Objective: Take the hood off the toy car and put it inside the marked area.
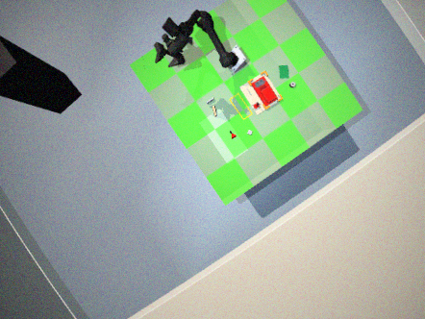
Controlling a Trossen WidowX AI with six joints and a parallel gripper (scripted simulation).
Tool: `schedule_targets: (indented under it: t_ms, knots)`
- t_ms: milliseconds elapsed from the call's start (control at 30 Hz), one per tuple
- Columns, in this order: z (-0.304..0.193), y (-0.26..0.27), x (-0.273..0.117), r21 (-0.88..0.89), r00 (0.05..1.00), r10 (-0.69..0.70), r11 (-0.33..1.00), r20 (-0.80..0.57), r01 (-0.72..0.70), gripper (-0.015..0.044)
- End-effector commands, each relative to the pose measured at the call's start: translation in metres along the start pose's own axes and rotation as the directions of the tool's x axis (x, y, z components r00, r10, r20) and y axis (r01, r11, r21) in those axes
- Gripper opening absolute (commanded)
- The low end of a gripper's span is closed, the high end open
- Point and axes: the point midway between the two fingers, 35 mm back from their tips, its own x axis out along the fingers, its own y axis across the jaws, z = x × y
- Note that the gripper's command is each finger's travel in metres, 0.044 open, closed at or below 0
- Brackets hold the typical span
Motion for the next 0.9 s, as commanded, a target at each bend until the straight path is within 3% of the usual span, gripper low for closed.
schedule_targets:
  t_ms: [0,133,433,600,867]
  knots:
    - [-0.002,0.000,0.000,-0.002,1.000,0.003,1.000,-0.007,-0.003,0.0440]
    - [-0.044,0.001,0.005,-0.087,0.991,0.027,0.995,-0.133,-0.039,0.0440]
    - [-0.188,-0.030,0.005,-0.483,0.915,-0.108,0.870,-0.389,-0.102,0.0440]
    - [-0.258,-0.061,-0.012,-0.648,0.842,-0.209,0.734,-0.498,-0.201,0.0440]
    - [-0.348,-0.123,-0.058,-0.738,0.688,-0.374,0.574,-0.622,-0.356,0.0440]
